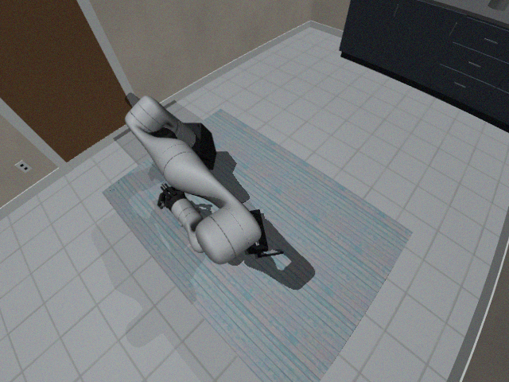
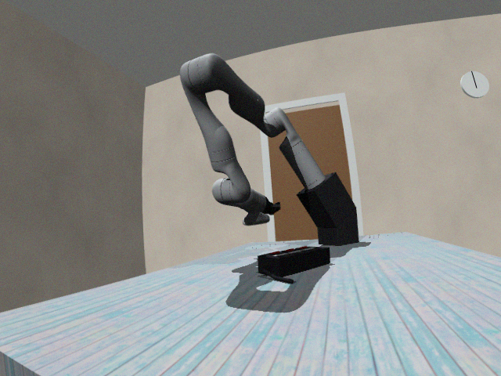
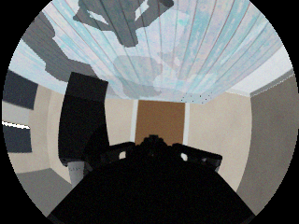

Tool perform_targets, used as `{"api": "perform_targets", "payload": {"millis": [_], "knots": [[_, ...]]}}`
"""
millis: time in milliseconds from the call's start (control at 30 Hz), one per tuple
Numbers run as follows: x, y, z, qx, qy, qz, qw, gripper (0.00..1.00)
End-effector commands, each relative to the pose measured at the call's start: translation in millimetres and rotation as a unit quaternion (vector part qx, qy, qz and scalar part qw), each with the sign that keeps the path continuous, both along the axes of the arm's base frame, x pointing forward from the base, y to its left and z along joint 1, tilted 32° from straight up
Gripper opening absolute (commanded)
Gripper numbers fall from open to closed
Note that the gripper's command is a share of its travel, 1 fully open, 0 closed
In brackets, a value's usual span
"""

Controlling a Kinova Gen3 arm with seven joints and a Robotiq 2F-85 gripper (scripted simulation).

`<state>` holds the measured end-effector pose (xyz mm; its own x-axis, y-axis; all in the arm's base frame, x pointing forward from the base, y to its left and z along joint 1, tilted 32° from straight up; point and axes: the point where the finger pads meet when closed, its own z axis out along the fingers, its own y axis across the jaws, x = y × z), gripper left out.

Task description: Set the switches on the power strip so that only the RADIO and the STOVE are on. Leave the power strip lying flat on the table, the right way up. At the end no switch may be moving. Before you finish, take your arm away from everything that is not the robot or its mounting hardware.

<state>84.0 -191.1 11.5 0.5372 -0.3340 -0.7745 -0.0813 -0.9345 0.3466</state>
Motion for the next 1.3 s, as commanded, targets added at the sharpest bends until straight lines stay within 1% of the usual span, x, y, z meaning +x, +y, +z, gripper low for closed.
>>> {"api": "perform_targets", "payload": {"millis": [0,100,167,233,367,400,467,500,567,600,700,1133,1167,1267], "knots": [[26.2,-2.8,4.2,-0.019,-0.030,0.060,0.998,0.00],[57.6,-10.5,6.1,-0.043,-0.072,0.126,0.988,0.00],[82.5,-11.9,8.2,-0.057,-0.104,0.172,0.978,0.00],[82.5,-11.9,8.2,-0.057,-0.104,0.172,0.978,0.00],[137.1,-2.3,14.1,-0.072,-0.175,0.264,0.946,0.00],[137.1,-2.3,14.1,-0.072,-0.175,0.264,0.946,0.00],[163.8,8.9,17.6,-0.073,-0.211,0.305,0.926,0.00],[163.8,8.9,17.6,-0.073,-0.211,0.305,0.926,0.00],[188.3,23.5,21.3,-0.070,-0.245,0.342,0.904,0.00],[188.3,23.5,21.3,-0.070,-0.245,0.342,0.904,0.00],[218.9,49.1,26.8,-0.059,-0.290,0.388,0.873,0.00],[218.9,49.1,26.8,-0.059,-0.290,0.388,0.873,0.00],[227.1,57.7,28.5,-0.055,-0.303,0.401,0.863,0.00],[227.1,57.7,28.5,-0.055,-0.303,0.401,0.863,0.00]]}}
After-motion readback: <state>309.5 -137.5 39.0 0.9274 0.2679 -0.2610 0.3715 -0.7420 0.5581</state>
